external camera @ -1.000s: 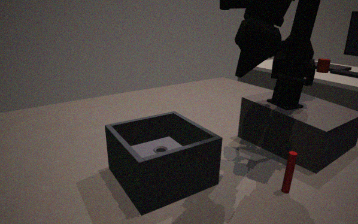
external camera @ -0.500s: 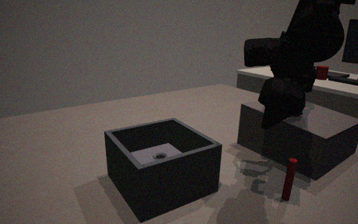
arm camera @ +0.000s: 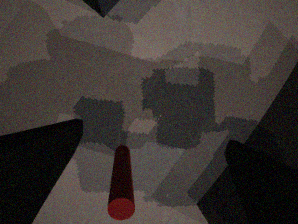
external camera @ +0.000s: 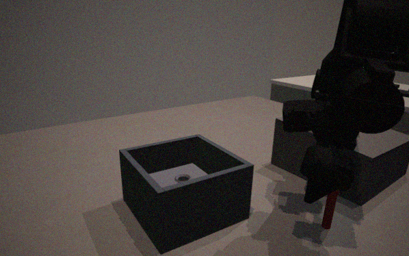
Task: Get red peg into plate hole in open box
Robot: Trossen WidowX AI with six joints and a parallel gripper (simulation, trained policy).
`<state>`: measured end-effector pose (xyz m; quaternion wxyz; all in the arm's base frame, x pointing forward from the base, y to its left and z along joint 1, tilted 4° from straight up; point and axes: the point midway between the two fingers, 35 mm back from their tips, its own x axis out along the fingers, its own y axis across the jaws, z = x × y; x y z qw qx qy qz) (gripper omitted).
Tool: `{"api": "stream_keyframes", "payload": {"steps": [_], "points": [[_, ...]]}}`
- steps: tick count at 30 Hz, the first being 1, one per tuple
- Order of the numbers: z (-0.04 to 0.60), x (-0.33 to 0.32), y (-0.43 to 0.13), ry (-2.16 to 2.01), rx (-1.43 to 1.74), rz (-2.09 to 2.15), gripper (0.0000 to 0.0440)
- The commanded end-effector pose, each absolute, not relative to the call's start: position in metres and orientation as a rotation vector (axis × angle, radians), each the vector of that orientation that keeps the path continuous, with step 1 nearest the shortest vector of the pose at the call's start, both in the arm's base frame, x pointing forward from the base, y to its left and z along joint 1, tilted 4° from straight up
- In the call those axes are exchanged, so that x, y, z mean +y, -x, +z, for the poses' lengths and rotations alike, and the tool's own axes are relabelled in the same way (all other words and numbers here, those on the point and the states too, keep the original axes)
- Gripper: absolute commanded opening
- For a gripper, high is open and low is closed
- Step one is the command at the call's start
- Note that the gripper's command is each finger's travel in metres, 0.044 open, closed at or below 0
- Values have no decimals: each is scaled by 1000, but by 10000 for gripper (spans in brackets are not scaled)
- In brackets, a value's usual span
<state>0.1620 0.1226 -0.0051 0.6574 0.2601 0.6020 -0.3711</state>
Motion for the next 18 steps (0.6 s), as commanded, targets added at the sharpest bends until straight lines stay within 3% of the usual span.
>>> {"api": "stream_keyframes", "payload": {"steps": [1,4,7,18], "points": [[-22,128,-160,-622,1364,-817,439],[-31,133,-160,-653,1362,-798,427],[-38,136,-159,-677,1370,-796,378],[-41,146,-157,-720,1454,-787,96]]}}
